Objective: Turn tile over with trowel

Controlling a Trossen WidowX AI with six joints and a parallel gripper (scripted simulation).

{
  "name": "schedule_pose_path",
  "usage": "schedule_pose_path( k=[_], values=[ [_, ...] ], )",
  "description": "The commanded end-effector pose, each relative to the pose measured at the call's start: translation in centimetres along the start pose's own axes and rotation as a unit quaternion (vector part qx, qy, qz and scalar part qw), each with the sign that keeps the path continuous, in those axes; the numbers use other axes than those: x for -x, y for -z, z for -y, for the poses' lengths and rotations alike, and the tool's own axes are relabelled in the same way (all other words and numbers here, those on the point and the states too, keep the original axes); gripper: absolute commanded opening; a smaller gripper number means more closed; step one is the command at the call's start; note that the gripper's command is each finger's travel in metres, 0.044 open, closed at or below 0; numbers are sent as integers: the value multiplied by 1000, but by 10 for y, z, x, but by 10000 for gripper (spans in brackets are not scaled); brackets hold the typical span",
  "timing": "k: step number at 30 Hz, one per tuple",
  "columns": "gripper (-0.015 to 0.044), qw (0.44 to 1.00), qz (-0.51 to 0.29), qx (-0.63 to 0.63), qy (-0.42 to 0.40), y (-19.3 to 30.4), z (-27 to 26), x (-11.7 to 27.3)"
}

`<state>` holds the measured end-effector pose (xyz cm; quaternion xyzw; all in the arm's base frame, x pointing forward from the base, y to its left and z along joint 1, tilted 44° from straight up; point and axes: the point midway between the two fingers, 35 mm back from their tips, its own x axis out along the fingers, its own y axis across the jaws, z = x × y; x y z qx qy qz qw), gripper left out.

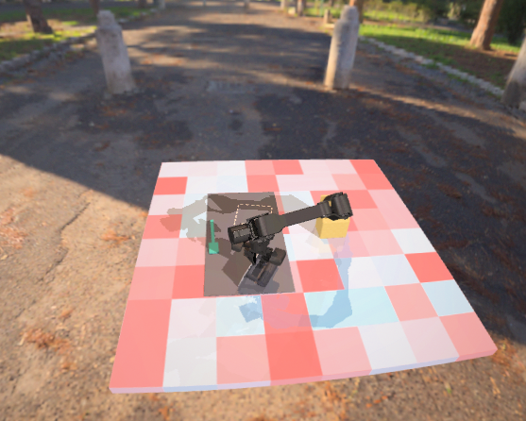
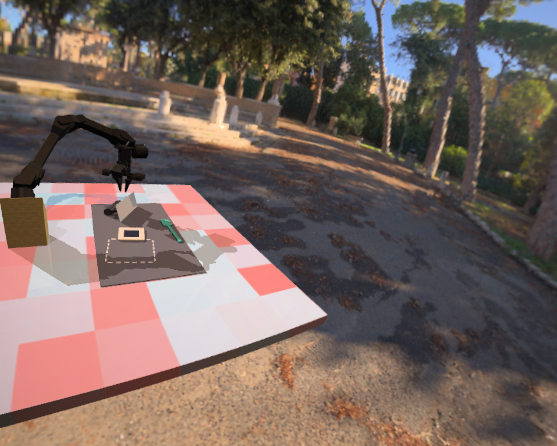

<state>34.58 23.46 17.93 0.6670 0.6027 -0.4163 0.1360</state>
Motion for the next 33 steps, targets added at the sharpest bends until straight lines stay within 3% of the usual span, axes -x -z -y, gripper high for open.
schedule_pose_path(
  k=[1,11,33],
  values=[
    [100,1000,0,-4,3,-33,8,1],
    [100,1000,1,-16,5,-125,39,-7],
    [100,1000,2,-15,4,-127,14,-19]
  ],
)
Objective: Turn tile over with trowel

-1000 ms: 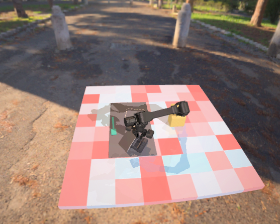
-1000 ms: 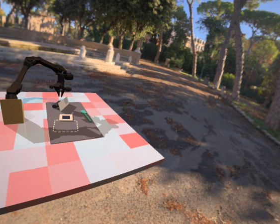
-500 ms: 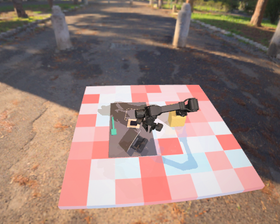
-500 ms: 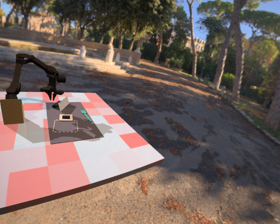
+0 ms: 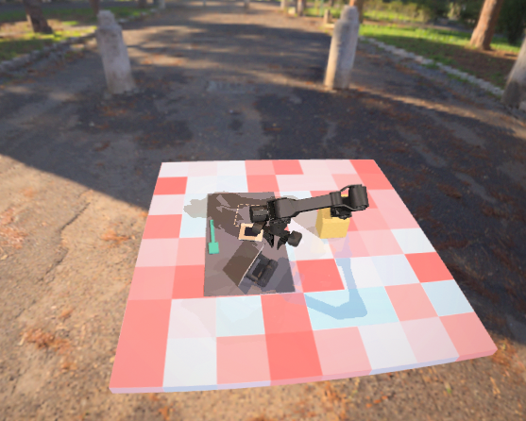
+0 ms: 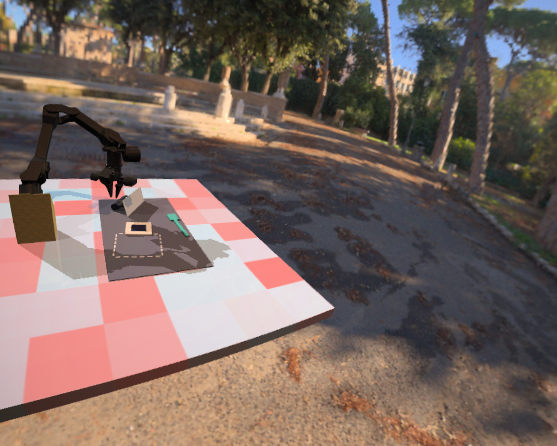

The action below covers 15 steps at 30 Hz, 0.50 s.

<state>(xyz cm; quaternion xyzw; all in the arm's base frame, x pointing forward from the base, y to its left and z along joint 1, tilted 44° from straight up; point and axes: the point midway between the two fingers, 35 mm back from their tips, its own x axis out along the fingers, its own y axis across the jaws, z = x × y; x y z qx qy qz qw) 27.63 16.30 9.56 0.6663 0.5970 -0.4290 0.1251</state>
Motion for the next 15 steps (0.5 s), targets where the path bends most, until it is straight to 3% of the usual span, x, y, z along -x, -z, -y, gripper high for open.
schedule_pose_path(
  k=[1,15],
  values=[
    [100,1000,-1,2,1,1,-7,-4],
    [100,1000,-2,1,1,0,-24,-10]
  ],
)
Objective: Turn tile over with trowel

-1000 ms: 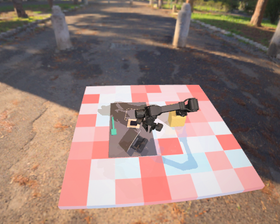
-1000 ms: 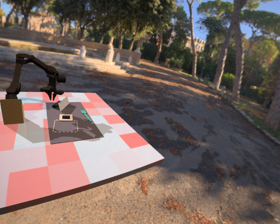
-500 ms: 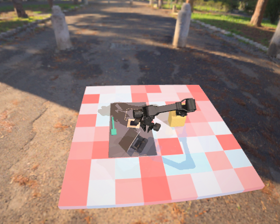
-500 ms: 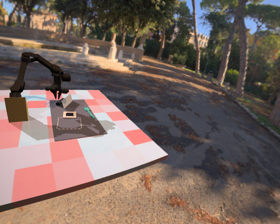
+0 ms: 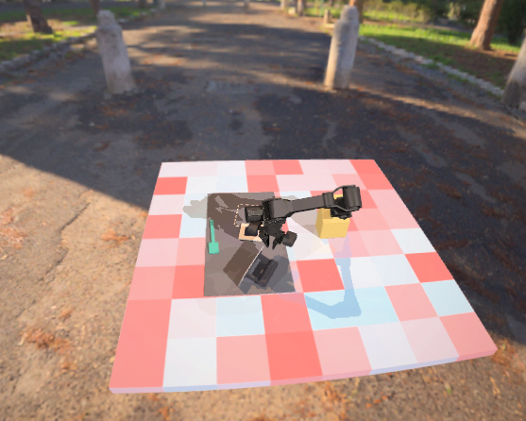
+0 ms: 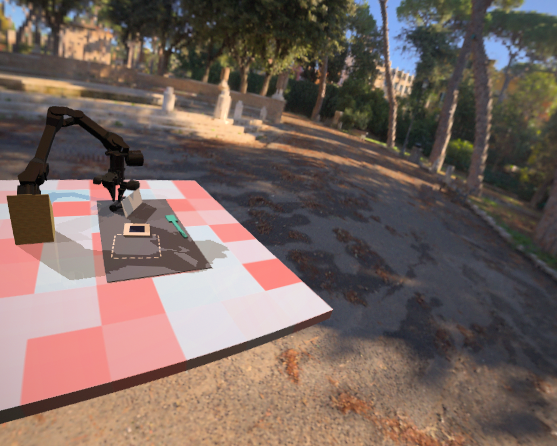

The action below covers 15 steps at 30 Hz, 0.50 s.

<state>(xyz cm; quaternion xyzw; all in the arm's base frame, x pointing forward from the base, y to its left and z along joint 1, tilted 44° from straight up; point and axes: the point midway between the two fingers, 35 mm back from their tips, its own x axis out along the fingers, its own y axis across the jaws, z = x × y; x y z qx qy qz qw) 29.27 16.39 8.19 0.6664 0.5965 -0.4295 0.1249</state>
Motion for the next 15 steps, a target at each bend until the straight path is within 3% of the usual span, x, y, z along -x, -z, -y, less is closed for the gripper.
schedule_pose_path(
  k=[1,15],
  values=[
    [100,1000,-2,2,1,1,-6,-1],
    [100,1000,-2,3,1,1,-34,-1]
  ],
)
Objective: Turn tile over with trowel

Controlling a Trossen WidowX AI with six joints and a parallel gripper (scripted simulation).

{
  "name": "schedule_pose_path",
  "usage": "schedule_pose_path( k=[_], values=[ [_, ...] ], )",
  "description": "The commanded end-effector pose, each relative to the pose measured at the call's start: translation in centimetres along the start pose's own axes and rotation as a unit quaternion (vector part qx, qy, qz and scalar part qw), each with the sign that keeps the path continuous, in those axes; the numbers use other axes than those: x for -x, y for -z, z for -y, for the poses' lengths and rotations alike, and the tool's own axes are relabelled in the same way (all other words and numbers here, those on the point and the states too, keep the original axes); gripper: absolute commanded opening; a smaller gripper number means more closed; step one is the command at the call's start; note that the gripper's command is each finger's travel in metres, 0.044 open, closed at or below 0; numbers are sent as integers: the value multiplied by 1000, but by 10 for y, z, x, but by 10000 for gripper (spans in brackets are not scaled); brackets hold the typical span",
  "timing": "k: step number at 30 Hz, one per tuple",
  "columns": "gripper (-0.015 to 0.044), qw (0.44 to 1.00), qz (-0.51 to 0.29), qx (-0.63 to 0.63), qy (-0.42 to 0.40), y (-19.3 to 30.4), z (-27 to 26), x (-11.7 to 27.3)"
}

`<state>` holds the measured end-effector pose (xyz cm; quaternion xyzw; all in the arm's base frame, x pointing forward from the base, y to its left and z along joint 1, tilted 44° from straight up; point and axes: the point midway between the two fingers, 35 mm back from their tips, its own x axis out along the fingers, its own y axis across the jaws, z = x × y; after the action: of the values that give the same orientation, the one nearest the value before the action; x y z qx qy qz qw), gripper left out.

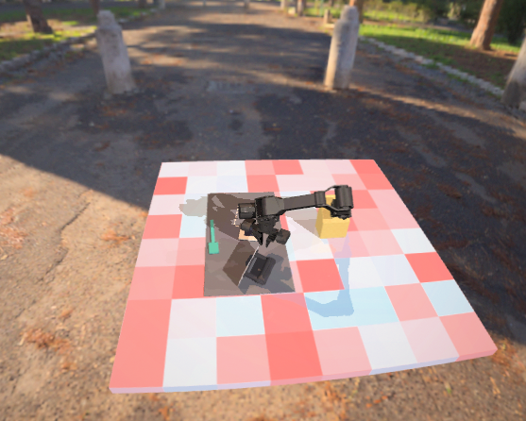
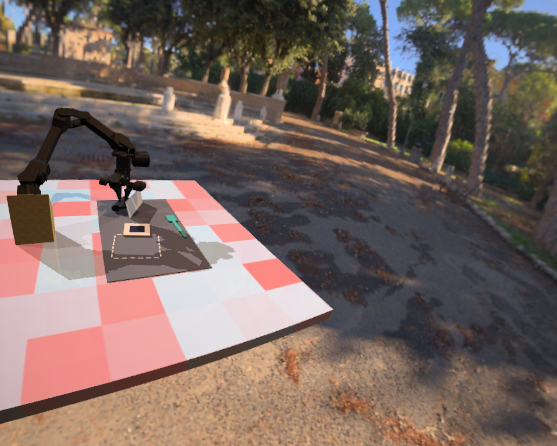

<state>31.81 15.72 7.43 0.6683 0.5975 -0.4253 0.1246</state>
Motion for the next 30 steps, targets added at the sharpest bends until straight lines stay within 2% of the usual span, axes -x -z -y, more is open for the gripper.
schedule_pose_path(
  k=[1,30],
  values=[
    [100,1000,2,0,2,-1,-9,-2],
    [100,1000,2,1,0,-1,-66,-2]
  ],
)
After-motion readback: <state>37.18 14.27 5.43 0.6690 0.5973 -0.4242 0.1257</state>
